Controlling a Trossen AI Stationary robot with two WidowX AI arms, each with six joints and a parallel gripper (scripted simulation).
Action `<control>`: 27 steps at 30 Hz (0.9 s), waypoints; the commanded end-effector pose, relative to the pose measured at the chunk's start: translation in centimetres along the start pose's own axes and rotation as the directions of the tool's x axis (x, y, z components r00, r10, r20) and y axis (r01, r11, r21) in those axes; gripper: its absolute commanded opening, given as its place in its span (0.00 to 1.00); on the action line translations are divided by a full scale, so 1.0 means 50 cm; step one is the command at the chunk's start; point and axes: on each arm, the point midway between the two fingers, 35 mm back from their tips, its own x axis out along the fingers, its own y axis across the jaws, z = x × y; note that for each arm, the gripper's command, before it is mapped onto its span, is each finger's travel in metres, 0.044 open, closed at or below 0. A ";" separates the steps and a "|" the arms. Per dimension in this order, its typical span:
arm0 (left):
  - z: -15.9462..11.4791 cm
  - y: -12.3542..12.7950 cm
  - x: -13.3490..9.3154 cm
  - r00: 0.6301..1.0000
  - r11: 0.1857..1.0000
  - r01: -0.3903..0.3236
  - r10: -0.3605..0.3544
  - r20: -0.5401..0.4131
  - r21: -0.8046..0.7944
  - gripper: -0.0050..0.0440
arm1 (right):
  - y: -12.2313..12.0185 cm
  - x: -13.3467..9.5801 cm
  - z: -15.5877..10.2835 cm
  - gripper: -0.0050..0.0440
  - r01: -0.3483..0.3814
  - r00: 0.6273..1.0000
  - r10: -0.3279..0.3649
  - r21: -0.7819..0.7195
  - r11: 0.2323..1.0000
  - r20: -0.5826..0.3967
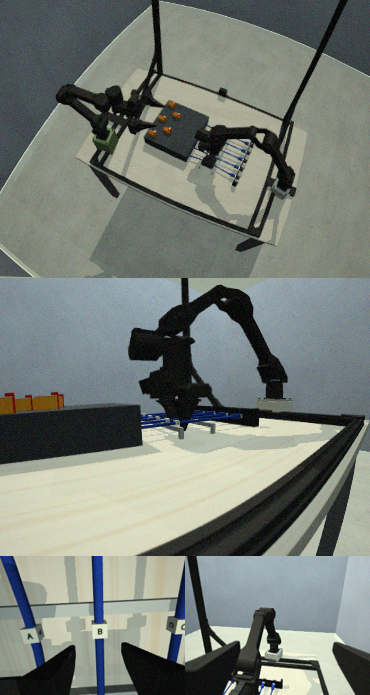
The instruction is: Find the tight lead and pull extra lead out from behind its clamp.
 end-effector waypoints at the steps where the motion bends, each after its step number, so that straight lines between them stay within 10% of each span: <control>1: 0.005 0.001 -0.007 1.000 1.000 0.000 0.001 0.012 -0.004 0.53 | 0.000 -0.002 0.016 1.00 0.000 1.000 0.000 0.000 1.000 0.019; 22: 0.005 0.001 -0.007 1.000 1.000 0.000 0.001 0.012 -0.004 0.53 | 0.000 -0.002 0.016 1.00 0.000 1.000 0.000 0.000 1.000 0.019; 23: 0.010 0.000 -0.021 1.000 1.000 0.000 0.000 0.029 0.000 0.00 | 0.000 -0.002 0.016 1.00 0.000 1.000 0.000 0.000 1.000 0.019; 27: 0.010 0.000 -0.021 1.000 1.000 0.000 0.000 0.029 0.000 0.00 | 0.000 -0.002 0.016 1.00 0.000 1.000 0.000 0.000 1.000 0.019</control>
